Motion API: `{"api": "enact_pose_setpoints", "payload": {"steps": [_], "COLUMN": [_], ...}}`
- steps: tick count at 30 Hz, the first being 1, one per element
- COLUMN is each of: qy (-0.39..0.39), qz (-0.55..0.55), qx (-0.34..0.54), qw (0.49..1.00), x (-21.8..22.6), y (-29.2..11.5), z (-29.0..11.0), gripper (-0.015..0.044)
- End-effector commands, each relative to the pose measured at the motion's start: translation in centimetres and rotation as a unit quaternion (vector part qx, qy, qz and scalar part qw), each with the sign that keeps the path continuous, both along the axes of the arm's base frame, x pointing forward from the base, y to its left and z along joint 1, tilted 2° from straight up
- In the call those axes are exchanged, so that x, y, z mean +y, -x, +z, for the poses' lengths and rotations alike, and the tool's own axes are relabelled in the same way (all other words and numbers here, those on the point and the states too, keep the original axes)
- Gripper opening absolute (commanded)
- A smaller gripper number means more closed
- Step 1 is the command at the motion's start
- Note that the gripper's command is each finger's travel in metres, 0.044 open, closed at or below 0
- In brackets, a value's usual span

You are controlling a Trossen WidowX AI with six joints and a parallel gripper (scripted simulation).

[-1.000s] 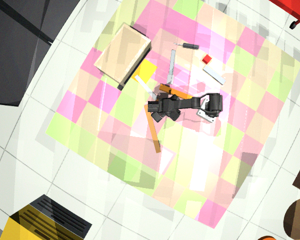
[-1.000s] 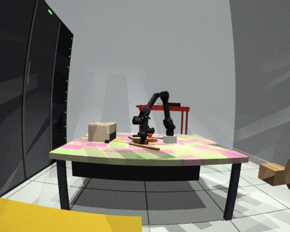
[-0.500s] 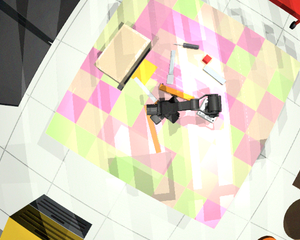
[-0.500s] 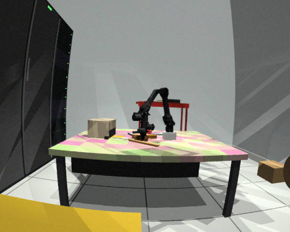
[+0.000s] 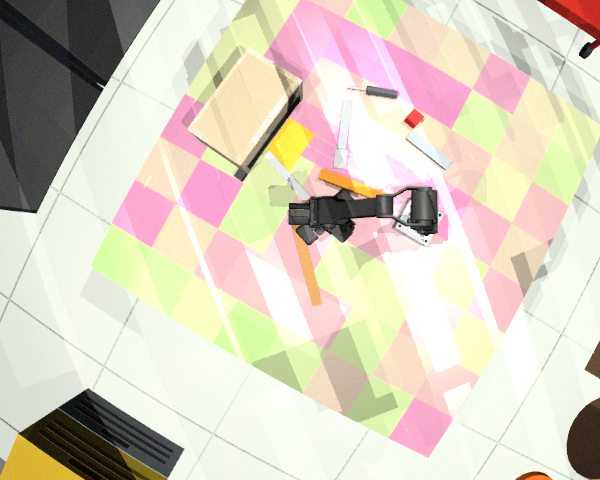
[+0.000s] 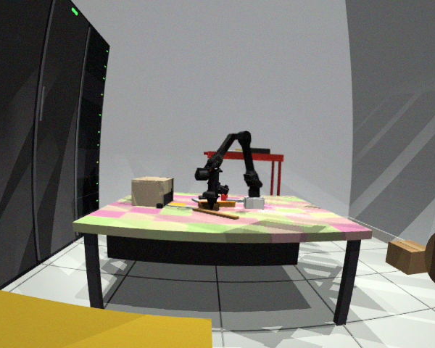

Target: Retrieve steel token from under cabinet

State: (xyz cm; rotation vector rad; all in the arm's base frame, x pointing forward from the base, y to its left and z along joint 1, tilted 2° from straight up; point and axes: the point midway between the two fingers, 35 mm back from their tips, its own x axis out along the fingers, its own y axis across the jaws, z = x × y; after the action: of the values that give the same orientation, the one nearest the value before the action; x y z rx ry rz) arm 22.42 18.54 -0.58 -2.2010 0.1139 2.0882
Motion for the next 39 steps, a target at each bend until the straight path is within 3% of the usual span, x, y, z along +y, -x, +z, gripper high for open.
{"api": "enact_pose_setpoints", "payload": {"steps": [1, 39], "qy": [-0.002, -0.001], "qz": [0.001, 0.001], "qx": [-0.002, -0.004], "qw": [1.000, 1.000], "x": [0.0, -0.8], "y": [-1.0, -6.5], "z": [0.2, 0.4], "gripper": [0.0000, 0.0000]}}
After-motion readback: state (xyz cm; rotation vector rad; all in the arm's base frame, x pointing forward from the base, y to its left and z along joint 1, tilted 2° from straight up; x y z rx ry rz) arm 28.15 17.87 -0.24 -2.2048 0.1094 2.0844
